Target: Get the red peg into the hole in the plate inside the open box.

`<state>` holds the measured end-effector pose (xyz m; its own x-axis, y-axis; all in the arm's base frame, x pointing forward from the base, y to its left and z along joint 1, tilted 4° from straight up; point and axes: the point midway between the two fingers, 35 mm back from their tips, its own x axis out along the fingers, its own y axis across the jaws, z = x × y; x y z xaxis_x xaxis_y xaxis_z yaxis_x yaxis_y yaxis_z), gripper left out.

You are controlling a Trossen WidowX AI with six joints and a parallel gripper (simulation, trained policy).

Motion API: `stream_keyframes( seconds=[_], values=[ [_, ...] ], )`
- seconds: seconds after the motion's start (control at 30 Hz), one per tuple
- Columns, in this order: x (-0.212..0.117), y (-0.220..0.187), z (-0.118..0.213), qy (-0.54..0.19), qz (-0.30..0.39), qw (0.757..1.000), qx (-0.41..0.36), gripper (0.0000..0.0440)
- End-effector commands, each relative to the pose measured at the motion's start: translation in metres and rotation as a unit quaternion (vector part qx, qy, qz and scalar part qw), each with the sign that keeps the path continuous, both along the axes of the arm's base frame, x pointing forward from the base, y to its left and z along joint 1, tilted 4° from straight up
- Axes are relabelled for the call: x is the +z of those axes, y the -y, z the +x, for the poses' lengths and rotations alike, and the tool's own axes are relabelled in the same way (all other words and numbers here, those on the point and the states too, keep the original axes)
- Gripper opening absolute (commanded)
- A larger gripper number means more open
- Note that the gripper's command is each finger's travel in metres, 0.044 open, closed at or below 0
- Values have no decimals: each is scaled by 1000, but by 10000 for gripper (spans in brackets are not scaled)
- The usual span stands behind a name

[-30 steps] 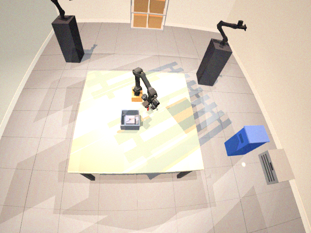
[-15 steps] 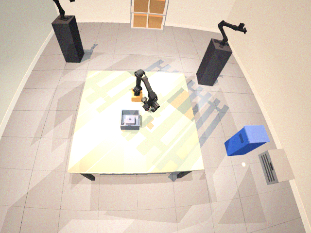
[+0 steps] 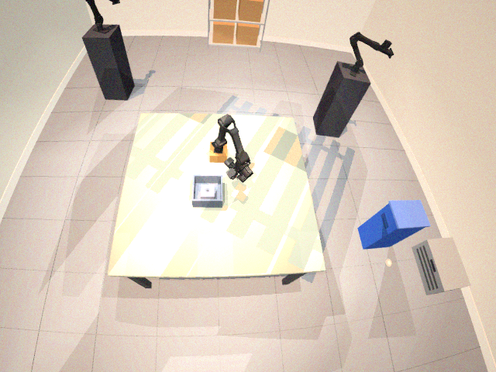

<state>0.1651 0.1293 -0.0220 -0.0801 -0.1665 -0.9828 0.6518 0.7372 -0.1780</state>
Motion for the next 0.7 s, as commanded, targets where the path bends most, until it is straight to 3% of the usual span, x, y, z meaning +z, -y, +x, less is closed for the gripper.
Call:
stream_keyframes(
  seconds=[0.0,0.23,0.67],
  values=[
    [-10,6,-6,-12,-13,1000,1,152],
    [-15,13,-14,-38,-35,999,3,0],
    [30,13,12,12,-48,999,21,0]
  ],
)
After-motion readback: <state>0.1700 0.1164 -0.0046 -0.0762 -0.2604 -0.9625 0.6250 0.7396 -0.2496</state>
